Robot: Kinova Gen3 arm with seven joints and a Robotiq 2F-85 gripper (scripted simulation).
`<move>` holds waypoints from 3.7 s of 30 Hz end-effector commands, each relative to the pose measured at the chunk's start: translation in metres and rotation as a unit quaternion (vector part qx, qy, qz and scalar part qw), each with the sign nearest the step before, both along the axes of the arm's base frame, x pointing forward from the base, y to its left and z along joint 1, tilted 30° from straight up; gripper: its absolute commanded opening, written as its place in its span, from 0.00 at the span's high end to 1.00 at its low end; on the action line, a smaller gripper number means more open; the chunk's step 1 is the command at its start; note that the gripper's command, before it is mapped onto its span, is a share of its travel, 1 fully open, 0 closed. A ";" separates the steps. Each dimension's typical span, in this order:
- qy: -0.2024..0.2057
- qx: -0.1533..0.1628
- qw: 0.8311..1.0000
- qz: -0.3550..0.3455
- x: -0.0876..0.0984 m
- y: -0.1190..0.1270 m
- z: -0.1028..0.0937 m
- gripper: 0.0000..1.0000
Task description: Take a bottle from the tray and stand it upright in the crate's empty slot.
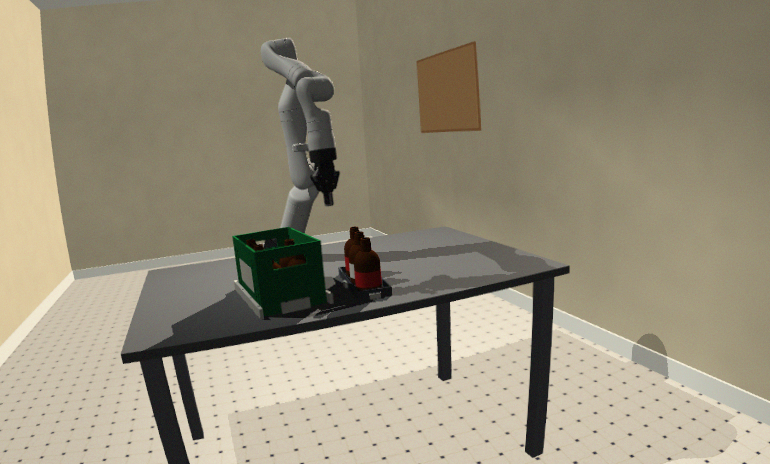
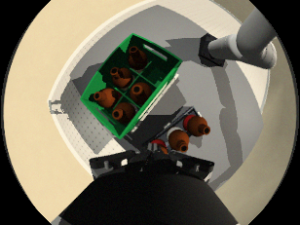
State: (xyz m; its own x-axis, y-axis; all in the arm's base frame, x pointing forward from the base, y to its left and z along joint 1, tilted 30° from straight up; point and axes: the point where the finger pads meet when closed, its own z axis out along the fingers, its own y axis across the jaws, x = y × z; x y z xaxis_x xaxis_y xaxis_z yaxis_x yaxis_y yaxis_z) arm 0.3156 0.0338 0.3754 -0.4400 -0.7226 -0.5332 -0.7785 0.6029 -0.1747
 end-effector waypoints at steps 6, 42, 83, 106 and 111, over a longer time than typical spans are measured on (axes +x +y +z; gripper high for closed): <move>0.026 -0.005 0.999 -0.032 -0.020 0.056 -0.007 1.00; 0.049 0.001 0.998 -0.043 -0.036 0.092 -0.017 0.36; 0.048 0.000 0.998 -0.043 -0.028 0.098 -0.035 0.36; 0.048 0.000 0.998 -0.043 -0.020 0.105 -0.055 0.36; 0.048 0.000 0.998 -0.043 -0.019 0.106 -0.057 0.36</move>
State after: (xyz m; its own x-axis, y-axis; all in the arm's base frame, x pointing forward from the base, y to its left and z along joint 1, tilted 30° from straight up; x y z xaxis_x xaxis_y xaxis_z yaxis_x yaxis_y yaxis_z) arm 0.2969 0.1393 0.3196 -0.5501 -0.6780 -0.4875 -0.7360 0.6695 -0.1006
